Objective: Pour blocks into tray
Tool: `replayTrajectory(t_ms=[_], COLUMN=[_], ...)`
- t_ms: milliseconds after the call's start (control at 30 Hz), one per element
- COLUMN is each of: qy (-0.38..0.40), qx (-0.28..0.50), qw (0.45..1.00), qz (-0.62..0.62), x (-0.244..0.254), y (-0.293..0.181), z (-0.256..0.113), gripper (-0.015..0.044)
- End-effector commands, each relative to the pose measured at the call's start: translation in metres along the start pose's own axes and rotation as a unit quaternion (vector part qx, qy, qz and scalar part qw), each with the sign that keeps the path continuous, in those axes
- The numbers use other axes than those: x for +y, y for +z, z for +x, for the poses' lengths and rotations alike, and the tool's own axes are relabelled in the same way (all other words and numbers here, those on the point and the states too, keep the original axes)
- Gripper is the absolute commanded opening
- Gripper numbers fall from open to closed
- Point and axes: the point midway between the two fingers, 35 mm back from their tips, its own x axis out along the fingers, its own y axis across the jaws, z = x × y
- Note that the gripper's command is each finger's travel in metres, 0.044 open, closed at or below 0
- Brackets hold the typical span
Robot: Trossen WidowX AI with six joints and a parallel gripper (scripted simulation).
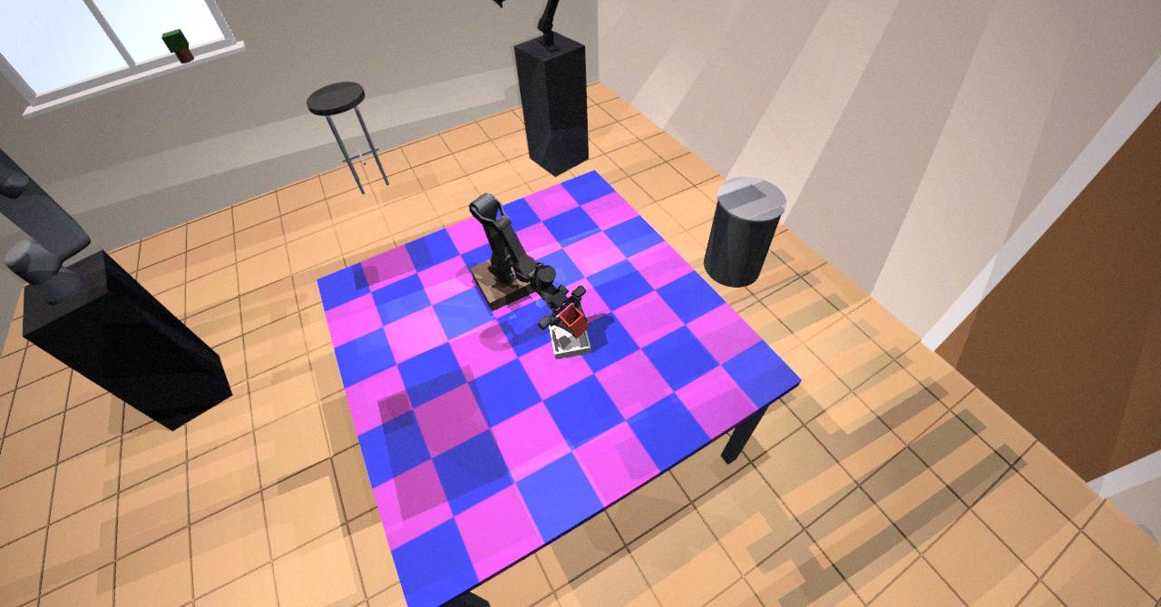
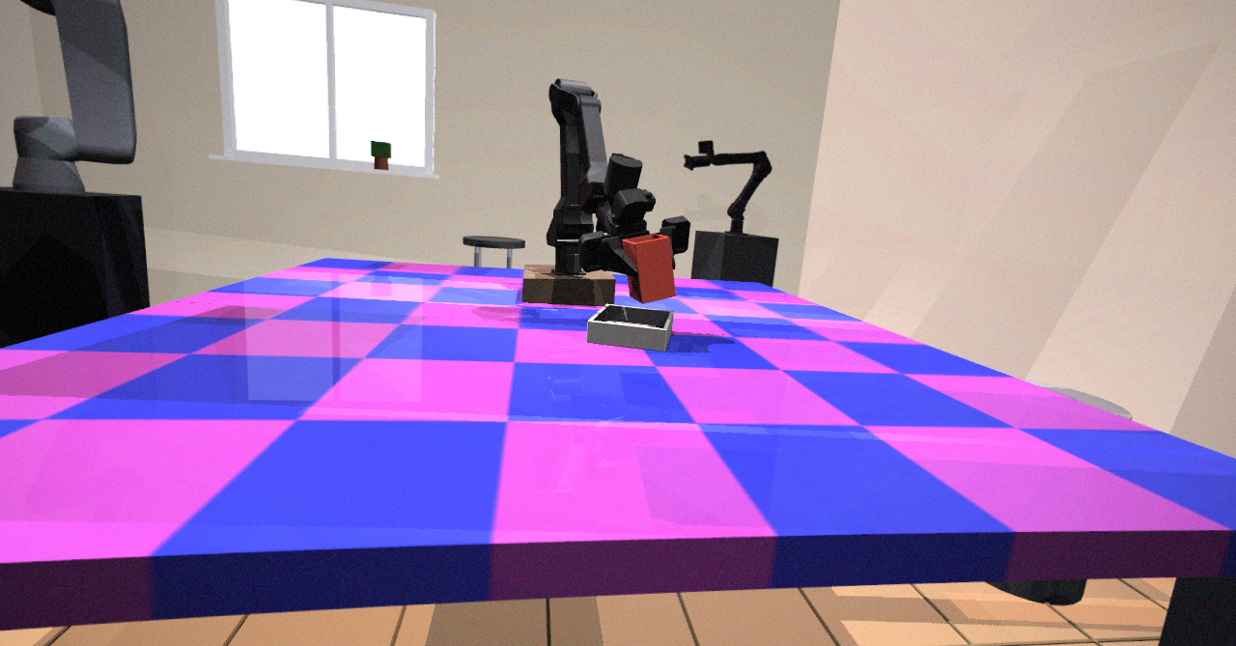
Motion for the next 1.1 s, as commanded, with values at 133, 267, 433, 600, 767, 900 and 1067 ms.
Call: replayTrajectory(t_ms=[133,267,433,600,767,900,1067], qy=[-0.001,-0.001,0.0,0.0,0.0,0.0,0.0], qx=[-0.003,-0.003,-0.003,-0.003,-0.003,-0.003,-0.003], qw=[0.995,0.99,0.981,0.969,0.954,0.941,0.921], qz=[0.095,0.139,0.192,0.246,0.298,0.34,0.391], x=[0.0,0.0001,0.0001,0.0002,0.0002,0.0002,0.0003], y=[0.0009,0.0006,0.0003,0.0,-0.0003,-0.0006,-0.0009], z=[0.0009,0.0012,0.0016,0.0021,0.0025,0.0028,0.0033], gripper=[0.0,0.0,0.0,0.0,0.0,0.0,0.0])
